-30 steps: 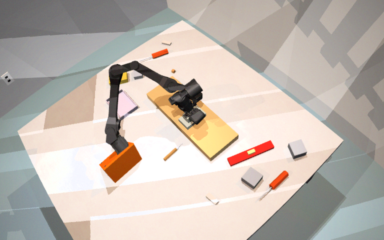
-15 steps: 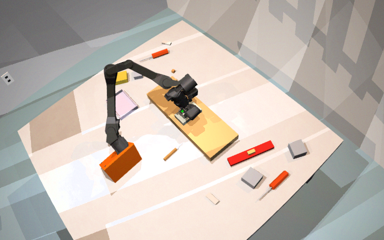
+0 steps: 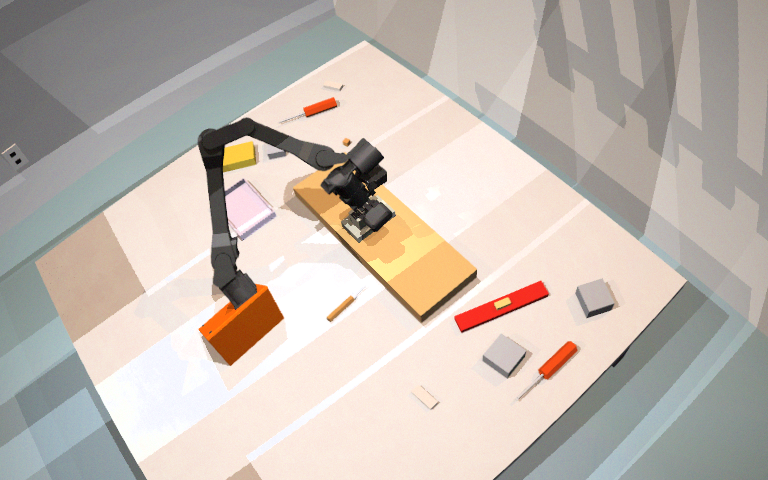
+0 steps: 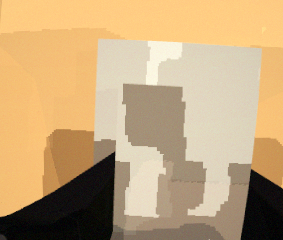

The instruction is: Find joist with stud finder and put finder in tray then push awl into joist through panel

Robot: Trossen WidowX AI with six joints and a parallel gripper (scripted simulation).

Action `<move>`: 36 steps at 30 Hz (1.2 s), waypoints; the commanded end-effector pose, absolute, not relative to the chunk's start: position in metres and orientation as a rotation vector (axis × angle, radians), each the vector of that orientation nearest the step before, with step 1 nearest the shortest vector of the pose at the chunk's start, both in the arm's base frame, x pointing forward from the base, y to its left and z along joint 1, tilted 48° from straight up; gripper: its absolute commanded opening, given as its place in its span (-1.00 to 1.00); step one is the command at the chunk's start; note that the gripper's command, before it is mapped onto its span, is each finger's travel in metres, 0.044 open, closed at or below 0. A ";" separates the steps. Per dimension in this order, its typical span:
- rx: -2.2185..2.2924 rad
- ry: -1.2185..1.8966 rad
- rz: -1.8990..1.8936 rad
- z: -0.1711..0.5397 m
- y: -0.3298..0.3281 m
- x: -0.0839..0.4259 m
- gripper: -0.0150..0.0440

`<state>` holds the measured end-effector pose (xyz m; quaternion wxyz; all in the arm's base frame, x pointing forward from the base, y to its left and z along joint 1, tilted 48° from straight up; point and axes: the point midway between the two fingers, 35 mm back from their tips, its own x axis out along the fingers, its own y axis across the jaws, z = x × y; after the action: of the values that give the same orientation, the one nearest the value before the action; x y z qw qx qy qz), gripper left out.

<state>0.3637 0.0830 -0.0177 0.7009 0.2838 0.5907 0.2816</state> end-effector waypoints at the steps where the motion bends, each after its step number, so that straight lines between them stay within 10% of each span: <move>1: 0.632 1.311 0.639 -0.009 0.092 0.363 -0.49; 36: 0.635 1.311 0.641 0.048 0.144 0.358 -0.49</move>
<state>0.3592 0.1361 0.0399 0.7011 0.2852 0.5901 0.2810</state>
